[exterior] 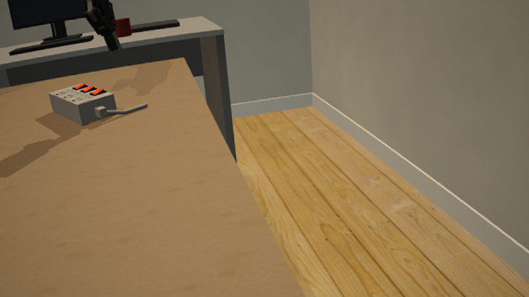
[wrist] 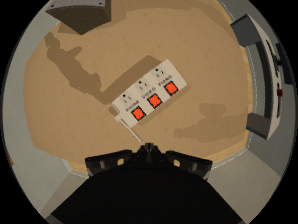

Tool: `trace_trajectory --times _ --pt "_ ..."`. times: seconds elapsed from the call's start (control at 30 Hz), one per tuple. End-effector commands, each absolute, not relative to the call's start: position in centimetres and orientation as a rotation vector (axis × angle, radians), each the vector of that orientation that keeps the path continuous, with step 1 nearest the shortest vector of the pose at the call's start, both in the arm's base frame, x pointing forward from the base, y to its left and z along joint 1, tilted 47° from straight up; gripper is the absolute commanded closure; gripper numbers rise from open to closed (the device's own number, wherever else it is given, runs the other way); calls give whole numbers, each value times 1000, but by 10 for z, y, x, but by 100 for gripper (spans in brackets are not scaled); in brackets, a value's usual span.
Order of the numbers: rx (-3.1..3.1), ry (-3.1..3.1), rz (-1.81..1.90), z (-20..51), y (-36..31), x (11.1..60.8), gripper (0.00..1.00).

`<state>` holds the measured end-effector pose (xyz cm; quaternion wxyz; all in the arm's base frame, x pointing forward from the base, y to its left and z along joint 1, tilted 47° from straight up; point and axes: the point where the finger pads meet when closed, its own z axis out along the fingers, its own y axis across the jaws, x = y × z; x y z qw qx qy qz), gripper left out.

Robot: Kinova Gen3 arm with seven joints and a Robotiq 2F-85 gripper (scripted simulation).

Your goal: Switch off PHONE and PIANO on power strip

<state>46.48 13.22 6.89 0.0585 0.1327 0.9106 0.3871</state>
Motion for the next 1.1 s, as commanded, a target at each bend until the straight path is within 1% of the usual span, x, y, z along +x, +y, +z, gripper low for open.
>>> trace_trajectory --times 0.0,1.07 --pt "403 2757 1172 69 132 465 100" --pt "402 2755 1174 54 147 467 100"
